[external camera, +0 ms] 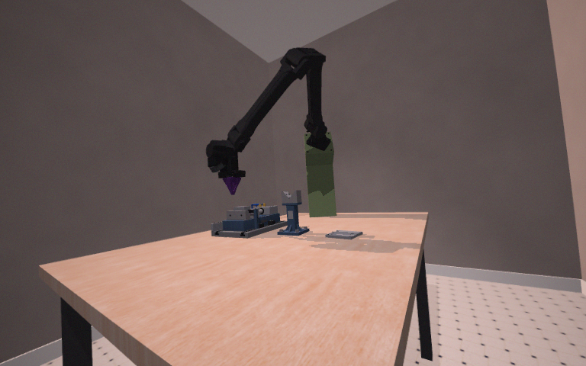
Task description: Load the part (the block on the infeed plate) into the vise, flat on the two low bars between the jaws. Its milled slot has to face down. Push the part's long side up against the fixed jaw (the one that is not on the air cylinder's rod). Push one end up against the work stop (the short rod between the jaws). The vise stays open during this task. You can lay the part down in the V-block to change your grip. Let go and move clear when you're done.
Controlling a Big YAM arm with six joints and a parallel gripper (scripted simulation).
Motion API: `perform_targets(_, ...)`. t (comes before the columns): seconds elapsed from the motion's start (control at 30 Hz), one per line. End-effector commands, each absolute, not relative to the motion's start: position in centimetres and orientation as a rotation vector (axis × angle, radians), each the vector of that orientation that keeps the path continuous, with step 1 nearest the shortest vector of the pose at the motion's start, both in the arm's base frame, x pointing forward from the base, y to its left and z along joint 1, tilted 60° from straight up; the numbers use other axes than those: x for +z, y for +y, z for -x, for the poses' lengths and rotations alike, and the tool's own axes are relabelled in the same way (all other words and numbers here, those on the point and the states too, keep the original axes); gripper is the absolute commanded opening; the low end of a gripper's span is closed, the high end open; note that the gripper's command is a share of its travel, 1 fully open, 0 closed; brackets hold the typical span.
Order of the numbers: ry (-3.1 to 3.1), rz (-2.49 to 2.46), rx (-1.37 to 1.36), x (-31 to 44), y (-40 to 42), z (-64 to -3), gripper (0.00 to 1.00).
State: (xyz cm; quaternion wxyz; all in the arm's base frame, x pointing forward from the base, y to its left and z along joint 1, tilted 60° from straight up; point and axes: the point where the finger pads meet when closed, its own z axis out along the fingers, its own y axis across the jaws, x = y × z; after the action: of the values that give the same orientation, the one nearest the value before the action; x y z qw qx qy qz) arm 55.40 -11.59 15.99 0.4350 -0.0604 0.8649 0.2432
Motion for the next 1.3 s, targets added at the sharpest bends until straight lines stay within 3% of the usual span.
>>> perform_targets(0.0,2.139,0.171,0.611,16.5,-10.4,-56.6,0.00)
perform_targets(1.27,2.145,0.167,0.617,14.0,-8.3,-59.5,0.00)
